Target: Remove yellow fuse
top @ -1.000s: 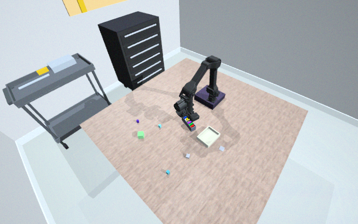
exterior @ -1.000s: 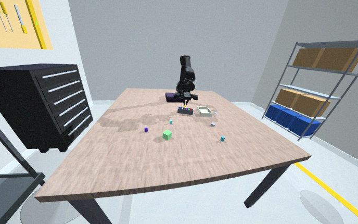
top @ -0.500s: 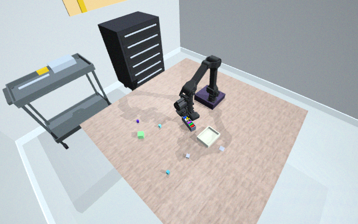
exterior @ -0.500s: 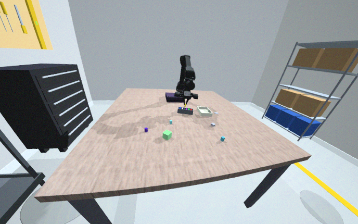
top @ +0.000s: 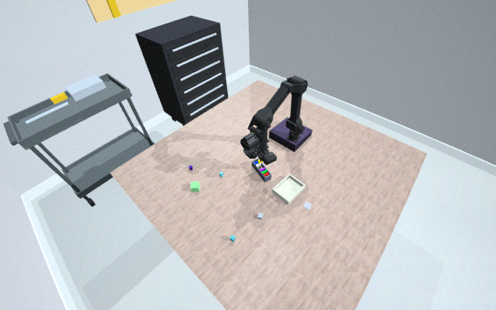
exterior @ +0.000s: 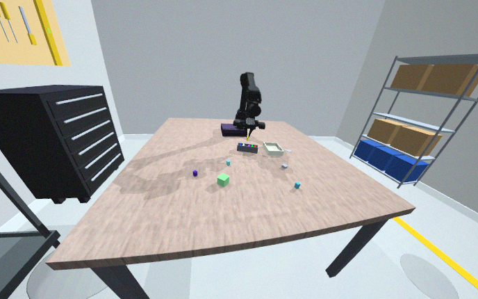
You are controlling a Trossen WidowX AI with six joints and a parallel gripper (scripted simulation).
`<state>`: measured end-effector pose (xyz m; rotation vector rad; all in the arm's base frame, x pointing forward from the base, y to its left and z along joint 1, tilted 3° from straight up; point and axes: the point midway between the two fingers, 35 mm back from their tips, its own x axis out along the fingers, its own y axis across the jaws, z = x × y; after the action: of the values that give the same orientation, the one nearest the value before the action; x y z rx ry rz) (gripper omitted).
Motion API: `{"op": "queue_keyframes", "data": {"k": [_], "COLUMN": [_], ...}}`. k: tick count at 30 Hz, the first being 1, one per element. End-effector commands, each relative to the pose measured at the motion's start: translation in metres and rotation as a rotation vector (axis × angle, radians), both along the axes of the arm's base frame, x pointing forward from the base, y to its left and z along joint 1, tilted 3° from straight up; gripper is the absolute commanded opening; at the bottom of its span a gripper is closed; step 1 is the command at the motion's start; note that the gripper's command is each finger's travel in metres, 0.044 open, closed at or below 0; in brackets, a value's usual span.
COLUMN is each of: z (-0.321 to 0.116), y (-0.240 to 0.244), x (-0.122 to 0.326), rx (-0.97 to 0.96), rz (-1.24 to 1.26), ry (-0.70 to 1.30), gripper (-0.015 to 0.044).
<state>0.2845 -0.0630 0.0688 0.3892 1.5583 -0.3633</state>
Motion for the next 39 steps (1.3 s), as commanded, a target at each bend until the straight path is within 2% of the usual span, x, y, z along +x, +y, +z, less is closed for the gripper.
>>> {"op": "queue_keyframes", "data": {"k": [1, 18, 33, 39], "z": [0.003, 0.007, 0.008, 0.007], "y": [0.002, 0.091, 0.18, 0.184], "x": [0.002, 0.033, 0.035, 0.035], "rx": [-0.006, 0.003, 0.013, 0.013], "rz": [-0.004, -0.004, -0.004, -0.004], "ry": [-0.004, -0.009, -0.007, -0.007], "gripper": [0.0, 0.0, 0.0, 0.0]}}
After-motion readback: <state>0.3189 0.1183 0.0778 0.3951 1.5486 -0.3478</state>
